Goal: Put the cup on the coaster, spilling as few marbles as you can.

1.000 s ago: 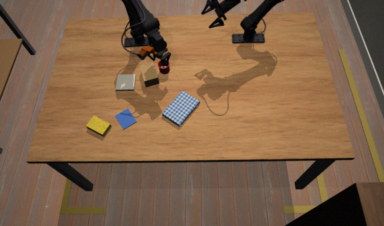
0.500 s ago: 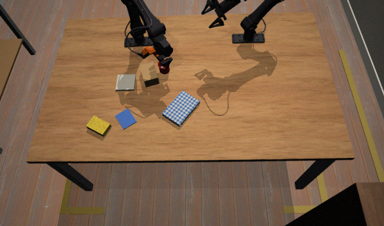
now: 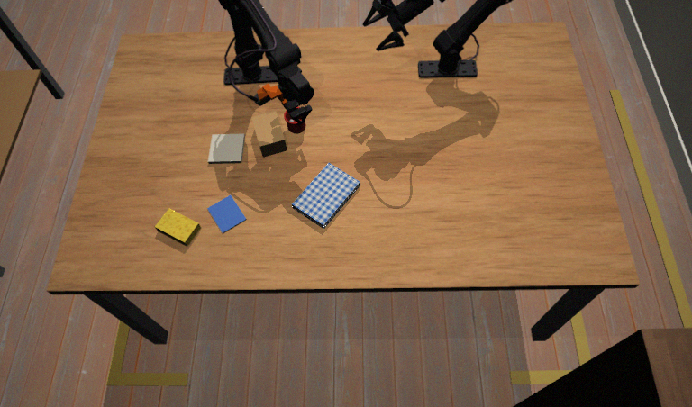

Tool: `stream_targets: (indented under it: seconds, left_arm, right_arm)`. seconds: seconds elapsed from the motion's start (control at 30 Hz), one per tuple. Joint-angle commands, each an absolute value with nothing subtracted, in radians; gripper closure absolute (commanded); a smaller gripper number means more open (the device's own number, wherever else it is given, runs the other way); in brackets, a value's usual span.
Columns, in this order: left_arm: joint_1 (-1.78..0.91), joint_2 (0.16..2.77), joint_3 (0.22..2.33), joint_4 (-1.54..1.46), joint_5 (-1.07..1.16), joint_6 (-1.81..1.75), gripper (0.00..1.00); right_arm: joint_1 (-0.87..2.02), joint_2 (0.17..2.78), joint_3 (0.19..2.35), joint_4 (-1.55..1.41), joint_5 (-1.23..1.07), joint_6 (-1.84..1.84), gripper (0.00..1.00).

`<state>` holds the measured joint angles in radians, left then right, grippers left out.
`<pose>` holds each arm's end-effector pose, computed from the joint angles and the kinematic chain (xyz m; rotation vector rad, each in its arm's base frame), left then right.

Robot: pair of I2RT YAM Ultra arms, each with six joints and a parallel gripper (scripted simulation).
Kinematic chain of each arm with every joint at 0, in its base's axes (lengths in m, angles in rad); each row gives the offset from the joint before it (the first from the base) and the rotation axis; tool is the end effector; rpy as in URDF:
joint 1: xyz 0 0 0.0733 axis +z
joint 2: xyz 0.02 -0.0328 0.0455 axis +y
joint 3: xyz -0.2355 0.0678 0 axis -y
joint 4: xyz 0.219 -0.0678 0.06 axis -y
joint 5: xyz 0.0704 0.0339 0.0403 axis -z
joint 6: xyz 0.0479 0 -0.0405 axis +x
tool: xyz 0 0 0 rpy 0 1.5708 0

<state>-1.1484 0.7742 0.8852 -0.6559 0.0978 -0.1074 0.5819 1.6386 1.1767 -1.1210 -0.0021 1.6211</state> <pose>0.0638 -0.1506 0.3060 1.1629 1.9050 -0.8265 0.2141 0.1423 0.1916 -1.5563 -2.7205 0.0154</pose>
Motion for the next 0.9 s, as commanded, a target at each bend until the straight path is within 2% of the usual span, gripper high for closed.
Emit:
stream_targets:
  seconds: [0.0, 0.47, 0.5, 0.57, 0.6, 0.73, 0.77, 0.87]
  left_arm:
    - [-1.156, 0.754, 0.874, -0.657, 0.092, -0.116, 0.00]
    - [-1.156, 0.754, 0.874, -0.657, 0.092, -0.116, 0.00]
    - [-1.156, 0.754, 0.874, -0.657, 0.092, -0.116, 0.00]
    - [-1.156, 0.754, 0.874, -0.657, 0.092, -0.116, 0.00]
    - [-1.156, 0.754, 0.874, -0.657, 0.092, -0.116, 0.00]
    - [-1.156, 0.754, 0.874, -0.657, 0.092, -0.116, 0.00]
    - [-1.156, 0.754, 0.874, -0.657, 0.092, -0.116, 0.00]
    - [-1.156, 0.754, 0.874, -0.657, 0.092, -0.116, 0.00]
  right_arm:
    - [0.585, 1.646, 1.167, -1.090, 0.006, 1.629, 0.07]
    - [0.585, 1.663, 1.113, -1.019, 0.006, 1.628, 0.07]
    - [0.585, 1.657, 1.113, -1.018, 0.006, 1.628, 0.14]
    - [0.585, 1.655, 1.124, -1.018, 0.006, 1.628, 0.14]
    - [0.585, 1.655, 1.124, -1.018, 0.006, 1.628, 0.19]
    - [0.583, 1.655, 1.124, -1.030, 0.000, 1.623, 0.19]
    - [0.583, 1.655, 1.124, -1.030, 0.000, 1.623, 0.23]
    - [0.583, 1.655, 1.124, -1.030, 0.000, 1.623, 0.24]
